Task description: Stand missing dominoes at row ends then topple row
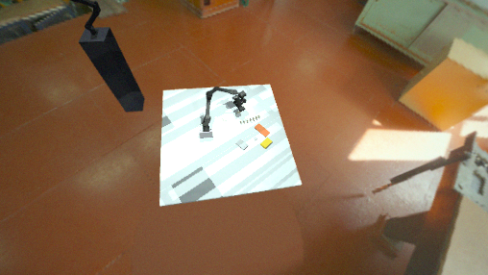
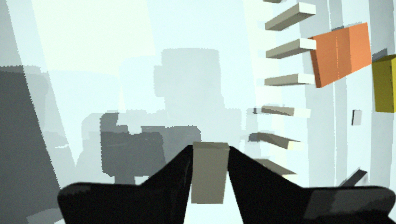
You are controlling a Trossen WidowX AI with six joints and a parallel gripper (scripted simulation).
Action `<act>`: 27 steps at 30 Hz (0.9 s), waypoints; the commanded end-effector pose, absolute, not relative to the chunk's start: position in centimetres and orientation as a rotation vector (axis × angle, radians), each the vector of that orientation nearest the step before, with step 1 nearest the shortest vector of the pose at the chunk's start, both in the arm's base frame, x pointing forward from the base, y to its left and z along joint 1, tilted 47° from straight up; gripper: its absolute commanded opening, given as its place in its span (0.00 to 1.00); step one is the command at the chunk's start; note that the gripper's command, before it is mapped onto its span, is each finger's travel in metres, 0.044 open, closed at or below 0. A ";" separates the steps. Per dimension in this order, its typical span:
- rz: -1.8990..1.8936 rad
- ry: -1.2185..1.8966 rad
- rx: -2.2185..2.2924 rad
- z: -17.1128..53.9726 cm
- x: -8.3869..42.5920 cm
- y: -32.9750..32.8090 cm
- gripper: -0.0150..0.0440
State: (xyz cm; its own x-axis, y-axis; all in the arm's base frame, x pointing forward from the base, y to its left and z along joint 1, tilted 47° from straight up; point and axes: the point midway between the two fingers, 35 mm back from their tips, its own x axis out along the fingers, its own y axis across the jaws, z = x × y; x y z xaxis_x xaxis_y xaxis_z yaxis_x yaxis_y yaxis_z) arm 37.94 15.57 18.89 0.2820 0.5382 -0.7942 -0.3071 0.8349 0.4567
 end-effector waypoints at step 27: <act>0.360 0.706 0.234 17.8 39.8 18.1 0.44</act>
